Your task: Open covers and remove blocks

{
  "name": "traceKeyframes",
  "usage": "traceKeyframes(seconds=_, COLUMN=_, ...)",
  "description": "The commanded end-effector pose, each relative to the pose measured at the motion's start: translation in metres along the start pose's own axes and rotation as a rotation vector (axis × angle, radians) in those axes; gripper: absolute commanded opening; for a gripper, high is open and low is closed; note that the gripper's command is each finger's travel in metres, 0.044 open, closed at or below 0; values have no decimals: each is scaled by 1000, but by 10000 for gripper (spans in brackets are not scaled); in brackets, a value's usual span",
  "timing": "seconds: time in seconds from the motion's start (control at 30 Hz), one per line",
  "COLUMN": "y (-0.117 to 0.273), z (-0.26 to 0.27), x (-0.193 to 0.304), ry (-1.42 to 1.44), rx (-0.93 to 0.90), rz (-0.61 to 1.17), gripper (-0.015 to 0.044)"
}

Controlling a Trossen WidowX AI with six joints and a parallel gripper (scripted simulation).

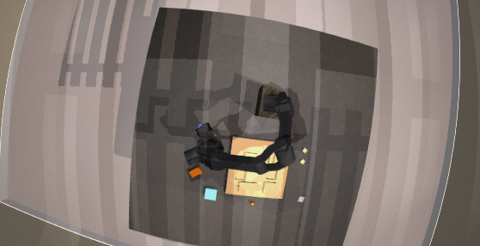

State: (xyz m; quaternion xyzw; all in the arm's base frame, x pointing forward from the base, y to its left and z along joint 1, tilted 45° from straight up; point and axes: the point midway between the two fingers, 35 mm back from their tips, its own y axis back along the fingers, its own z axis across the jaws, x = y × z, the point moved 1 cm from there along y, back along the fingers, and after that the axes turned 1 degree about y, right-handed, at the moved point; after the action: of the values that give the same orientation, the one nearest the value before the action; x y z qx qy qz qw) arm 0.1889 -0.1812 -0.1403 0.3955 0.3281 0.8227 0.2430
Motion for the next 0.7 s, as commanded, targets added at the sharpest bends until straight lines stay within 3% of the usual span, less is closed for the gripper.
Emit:
traceKeyframes(seconds=0.0, y=-8, z=0, x=1, ry=-7, rx=-5, rz=5, gripper=80)
traceKeyframes(seconds=0.67, y=-42, z=1, x=-1, ry=-7, rx=-6, rz=5, gripper=80)
